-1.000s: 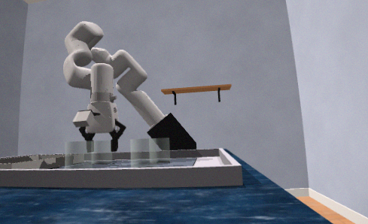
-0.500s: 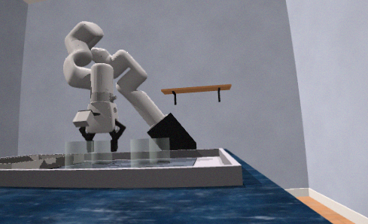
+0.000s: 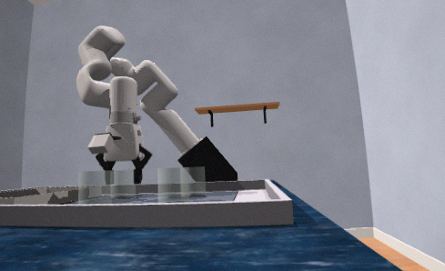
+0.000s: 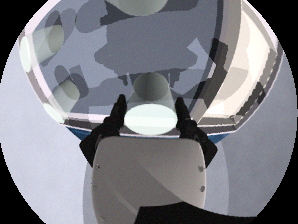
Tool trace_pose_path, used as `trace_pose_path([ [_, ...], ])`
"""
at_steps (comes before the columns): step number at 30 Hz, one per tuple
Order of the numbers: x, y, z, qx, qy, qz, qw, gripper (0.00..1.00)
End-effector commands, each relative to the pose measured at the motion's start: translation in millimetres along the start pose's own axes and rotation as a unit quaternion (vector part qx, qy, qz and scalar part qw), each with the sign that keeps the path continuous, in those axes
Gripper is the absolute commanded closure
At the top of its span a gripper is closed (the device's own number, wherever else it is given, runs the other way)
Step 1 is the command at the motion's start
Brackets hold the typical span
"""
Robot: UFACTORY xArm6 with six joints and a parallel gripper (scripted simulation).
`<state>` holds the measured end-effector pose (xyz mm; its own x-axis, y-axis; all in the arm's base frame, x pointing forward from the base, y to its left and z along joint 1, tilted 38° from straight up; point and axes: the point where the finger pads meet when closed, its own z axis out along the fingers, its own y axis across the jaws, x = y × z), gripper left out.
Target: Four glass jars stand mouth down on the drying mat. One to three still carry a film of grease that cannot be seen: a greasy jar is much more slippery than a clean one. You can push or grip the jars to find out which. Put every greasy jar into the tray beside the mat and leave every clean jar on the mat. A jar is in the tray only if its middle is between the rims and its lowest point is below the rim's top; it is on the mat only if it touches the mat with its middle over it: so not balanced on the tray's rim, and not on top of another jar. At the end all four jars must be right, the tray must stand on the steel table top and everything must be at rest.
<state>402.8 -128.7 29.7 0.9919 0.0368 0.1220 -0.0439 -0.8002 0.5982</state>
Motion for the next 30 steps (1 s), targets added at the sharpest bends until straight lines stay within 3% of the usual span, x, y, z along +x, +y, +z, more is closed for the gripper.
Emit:
trace_pose_path([
  [1, 1.1, 0.1, -0.8, 0.000, 0.001, 0.000, 1.000, 0.16],
  [30, 1.1, 0.1, -0.8, 0.000, 0.001, 0.000, 1.000, 0.19],
])
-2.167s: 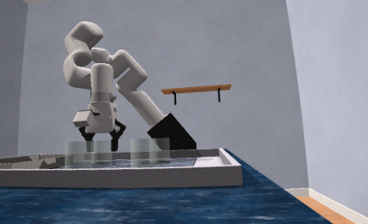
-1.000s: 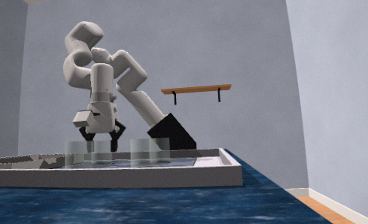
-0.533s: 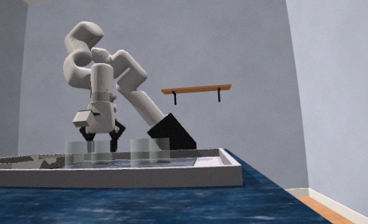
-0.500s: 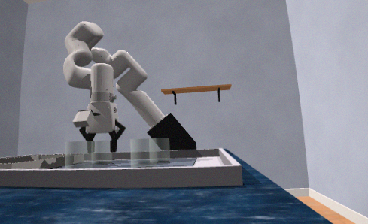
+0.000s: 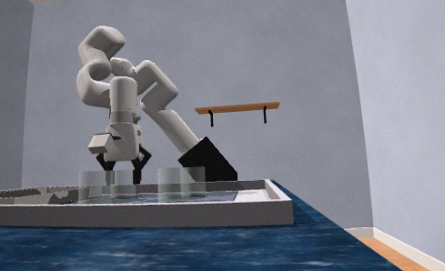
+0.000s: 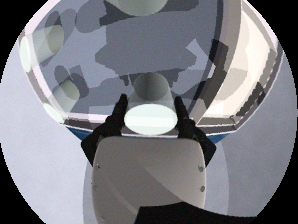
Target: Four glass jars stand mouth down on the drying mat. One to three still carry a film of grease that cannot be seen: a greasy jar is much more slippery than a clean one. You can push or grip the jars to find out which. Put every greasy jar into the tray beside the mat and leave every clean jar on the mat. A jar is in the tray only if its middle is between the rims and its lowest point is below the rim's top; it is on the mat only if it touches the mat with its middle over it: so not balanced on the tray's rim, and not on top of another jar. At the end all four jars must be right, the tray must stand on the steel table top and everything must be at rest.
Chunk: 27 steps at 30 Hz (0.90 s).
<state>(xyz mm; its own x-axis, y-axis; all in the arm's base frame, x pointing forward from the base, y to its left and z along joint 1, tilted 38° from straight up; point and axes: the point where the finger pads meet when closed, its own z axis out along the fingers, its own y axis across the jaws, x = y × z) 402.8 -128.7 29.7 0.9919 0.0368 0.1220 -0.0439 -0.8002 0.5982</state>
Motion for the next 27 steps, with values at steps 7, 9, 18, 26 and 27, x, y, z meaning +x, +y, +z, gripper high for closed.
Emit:
trace_pose_path([
  [7, 1.1, 0.1, -0.8, 0.000, 0.001, 0.000, 1.000, 0.22],
  [9, 1.1, 0.1, -0.8, 0.000, 0.001, 0.000, 1.000, 0.22],
  [18, 1.1, 0.1, -0.8, 0.000, 0.001, 0.000, 1.000, 0.22],
  [26, 1.1, 0.1, -0.8, 0.000, 0.001, 0.000, 1.000, 0.25],
  [27, 1.1, 0.1, -0.8, 0.000, 0.001, 0.000, 1.000, 0.25],
])
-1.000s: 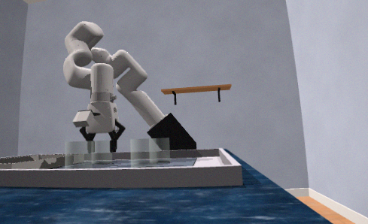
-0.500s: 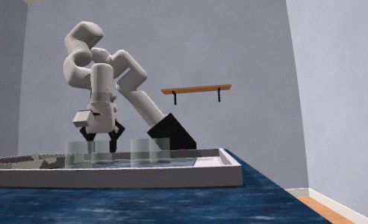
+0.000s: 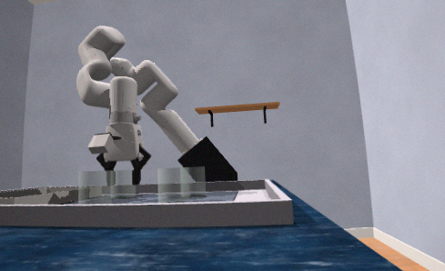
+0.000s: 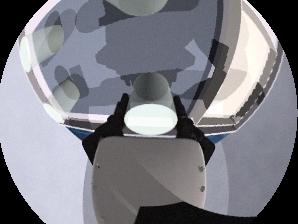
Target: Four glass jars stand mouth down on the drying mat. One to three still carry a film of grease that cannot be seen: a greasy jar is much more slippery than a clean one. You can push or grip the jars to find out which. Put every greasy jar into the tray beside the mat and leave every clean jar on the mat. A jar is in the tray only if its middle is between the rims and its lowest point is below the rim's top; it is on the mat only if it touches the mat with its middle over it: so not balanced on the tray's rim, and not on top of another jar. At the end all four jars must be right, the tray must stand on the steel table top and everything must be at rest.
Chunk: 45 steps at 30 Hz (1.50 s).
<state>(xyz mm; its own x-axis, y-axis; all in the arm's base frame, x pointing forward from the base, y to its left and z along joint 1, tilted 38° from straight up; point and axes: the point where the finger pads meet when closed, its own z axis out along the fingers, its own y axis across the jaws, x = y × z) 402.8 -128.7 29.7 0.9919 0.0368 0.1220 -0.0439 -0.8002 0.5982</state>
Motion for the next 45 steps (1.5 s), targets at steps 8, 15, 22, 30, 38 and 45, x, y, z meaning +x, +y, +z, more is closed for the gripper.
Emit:
trace_pose_path([
  [8, 1.2, 0.1, -0.8, 0.000, 0.001, 0.000, 1.000, 0.25],
  [15, 1.2, 0.1, -0.8, 0.000, 0.001, 0.000, 1.000, 0.28],
  [22, 1.2, 0.1, -0.8, 0.000, 0.001, 0.000, 1.000, 0.28],
  [30, 1.2, 0.1, -0.8, 0.000, 0.001, 0.000, 1.000, 0.31],
  [38, 1.2, 0.1, -0.8, 0.000, 0.001, 0.000, 1.000, 0.31],
  [45, 1.2, 0.1, -0.8, 0.000, 0.001, 0.000, 1.000, 0.34],
])
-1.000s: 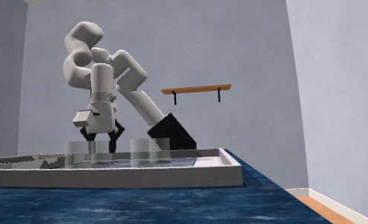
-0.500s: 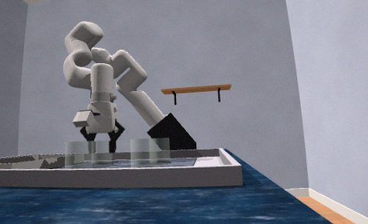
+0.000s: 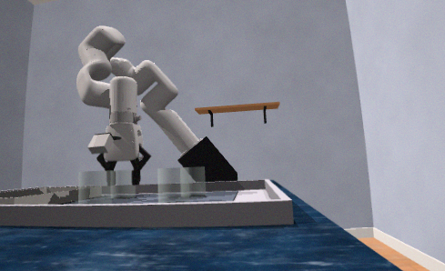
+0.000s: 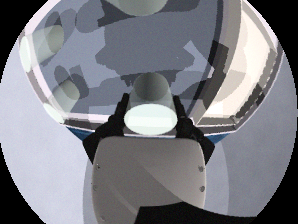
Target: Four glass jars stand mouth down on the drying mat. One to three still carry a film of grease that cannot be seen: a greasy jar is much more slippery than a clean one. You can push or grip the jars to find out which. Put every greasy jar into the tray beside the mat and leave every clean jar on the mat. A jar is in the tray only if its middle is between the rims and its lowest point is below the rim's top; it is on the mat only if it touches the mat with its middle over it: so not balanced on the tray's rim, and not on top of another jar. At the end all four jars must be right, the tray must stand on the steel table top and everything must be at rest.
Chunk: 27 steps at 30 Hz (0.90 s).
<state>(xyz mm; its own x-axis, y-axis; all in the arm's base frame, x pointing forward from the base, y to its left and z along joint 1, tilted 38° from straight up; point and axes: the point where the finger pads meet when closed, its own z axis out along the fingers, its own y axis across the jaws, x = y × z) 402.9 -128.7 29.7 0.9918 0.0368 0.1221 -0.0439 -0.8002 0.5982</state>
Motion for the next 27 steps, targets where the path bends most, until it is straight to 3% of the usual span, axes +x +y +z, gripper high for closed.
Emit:
trace_pose_path([
  [1, 1.1, 0.1, -0.8, 0.000, 0.001, 0.000, 1.000, 0.34],
  [16, 1.1, 0.1, -0.8, 0.000, 0.001, 0.000, 1.000, 0.34],
  [17, 1.1, 0.1, -0.8, 0.000, 0.001, 0.000, 1.000, 1.00],
  [27, 1.1, 0.1, -0.8, 0.000, 0.001, 0.000, 1.000, 1.00],
])
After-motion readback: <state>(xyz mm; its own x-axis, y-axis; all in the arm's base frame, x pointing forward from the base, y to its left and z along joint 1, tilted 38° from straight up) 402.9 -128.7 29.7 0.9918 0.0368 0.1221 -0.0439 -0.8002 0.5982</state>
